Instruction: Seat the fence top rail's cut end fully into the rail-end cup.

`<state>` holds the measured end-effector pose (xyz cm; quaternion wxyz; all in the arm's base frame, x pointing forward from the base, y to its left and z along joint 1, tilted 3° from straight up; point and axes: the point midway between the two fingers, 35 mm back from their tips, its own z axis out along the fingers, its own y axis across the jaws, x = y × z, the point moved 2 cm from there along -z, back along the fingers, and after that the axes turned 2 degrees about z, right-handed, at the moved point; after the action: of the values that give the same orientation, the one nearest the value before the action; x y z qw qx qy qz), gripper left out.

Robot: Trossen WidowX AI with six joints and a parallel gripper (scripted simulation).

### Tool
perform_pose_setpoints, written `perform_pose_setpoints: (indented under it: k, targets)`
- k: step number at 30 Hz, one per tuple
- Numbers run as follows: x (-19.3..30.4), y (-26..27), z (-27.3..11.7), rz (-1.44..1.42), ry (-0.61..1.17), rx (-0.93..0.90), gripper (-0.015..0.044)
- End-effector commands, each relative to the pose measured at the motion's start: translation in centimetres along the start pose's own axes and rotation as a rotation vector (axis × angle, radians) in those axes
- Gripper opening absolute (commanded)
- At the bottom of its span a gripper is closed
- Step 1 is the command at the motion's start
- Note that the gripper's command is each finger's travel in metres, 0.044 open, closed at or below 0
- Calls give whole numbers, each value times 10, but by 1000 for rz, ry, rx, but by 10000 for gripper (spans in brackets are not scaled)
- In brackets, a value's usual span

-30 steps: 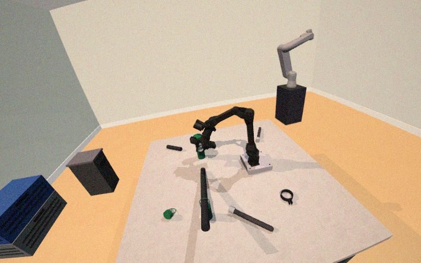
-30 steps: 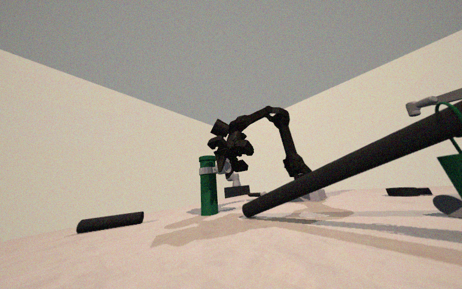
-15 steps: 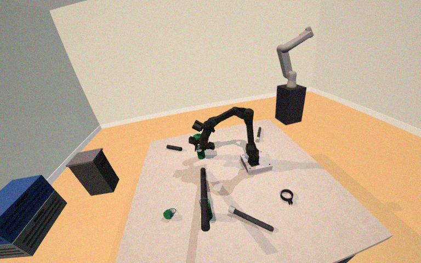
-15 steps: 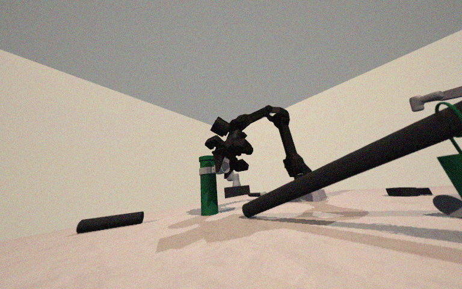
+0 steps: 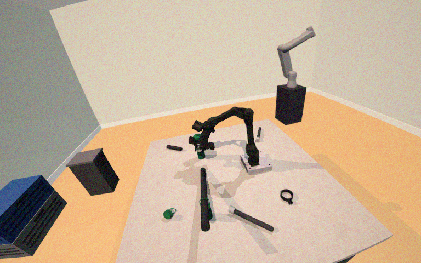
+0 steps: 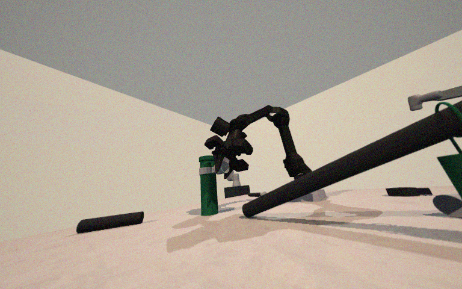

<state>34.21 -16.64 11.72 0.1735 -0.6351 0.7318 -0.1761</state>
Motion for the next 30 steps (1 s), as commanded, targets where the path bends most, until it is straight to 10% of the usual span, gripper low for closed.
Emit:
perform_pose_setpoints:
  k: [1, 11, 30]
  targets:
    - [0, 1, 0, -11, -6, -1, 0]
    - [0, 0, 0, -3, -2, 0, 0]
    - [-34, -16, -28, 6, 0, -1, 440]
